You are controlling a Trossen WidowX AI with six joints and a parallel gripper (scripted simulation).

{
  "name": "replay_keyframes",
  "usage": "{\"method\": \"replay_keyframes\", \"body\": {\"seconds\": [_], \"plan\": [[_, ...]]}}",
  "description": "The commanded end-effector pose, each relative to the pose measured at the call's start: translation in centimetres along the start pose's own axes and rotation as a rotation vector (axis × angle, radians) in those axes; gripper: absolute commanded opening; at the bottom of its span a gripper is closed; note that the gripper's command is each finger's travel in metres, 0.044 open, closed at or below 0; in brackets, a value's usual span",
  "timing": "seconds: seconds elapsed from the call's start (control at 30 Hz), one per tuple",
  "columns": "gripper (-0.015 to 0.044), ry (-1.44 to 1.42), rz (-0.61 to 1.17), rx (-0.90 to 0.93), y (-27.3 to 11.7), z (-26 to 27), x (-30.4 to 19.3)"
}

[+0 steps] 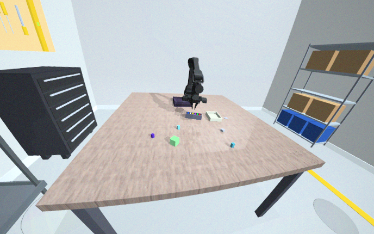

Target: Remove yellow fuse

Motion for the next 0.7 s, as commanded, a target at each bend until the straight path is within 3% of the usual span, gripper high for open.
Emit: {"method": "replay_keyframes", "body": {"seconds": [0.0,0.67], "plan": [[0.0069,0.009,0.010,-0.008,0.2,-0.1,-0.1],[0.0069,0.009,0.010,-0.008,2.2,-0.1,-0.1]]}}
Point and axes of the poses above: the point midway between the two fingers, 35 mm back from their tips, its own y axis out along the fingers, its own z axis across the jaws, x = y × z, the point moved 1 cm from there along -y, back along the fingers, and after that the axes turned 14 degrees about -y, right-handed, at the moved point
